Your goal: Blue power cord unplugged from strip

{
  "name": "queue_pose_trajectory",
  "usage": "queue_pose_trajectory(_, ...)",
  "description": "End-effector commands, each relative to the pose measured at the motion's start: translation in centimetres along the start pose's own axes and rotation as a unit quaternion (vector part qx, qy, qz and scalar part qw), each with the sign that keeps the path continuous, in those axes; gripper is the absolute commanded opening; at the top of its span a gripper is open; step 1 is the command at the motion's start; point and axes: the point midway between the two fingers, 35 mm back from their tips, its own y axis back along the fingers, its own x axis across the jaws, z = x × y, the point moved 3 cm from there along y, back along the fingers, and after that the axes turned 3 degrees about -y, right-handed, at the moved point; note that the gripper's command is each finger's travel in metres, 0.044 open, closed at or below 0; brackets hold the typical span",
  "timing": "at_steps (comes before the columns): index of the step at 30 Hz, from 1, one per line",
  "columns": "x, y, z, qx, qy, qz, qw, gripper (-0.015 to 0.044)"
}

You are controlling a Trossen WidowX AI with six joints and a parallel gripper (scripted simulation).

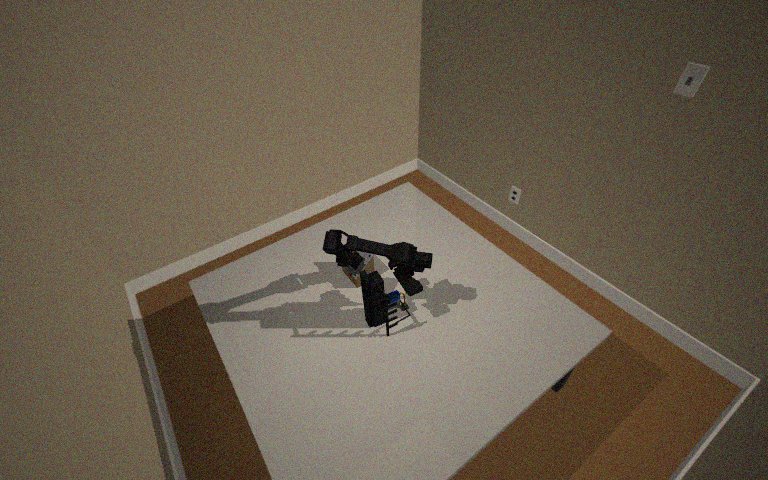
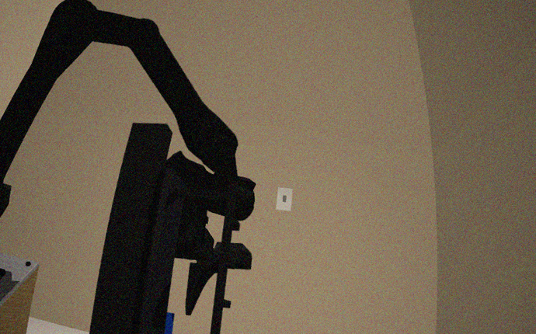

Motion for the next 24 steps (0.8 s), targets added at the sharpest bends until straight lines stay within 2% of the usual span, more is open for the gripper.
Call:
queue_pose_trajectory(1,0.1,0.0,-0.3,0.005,0.022,0.014,1.0,0.016)
queue_pose_trajectory(24,-0.2,0.1,-3.0,0.006,0.022,0.015,1.0,0.016)
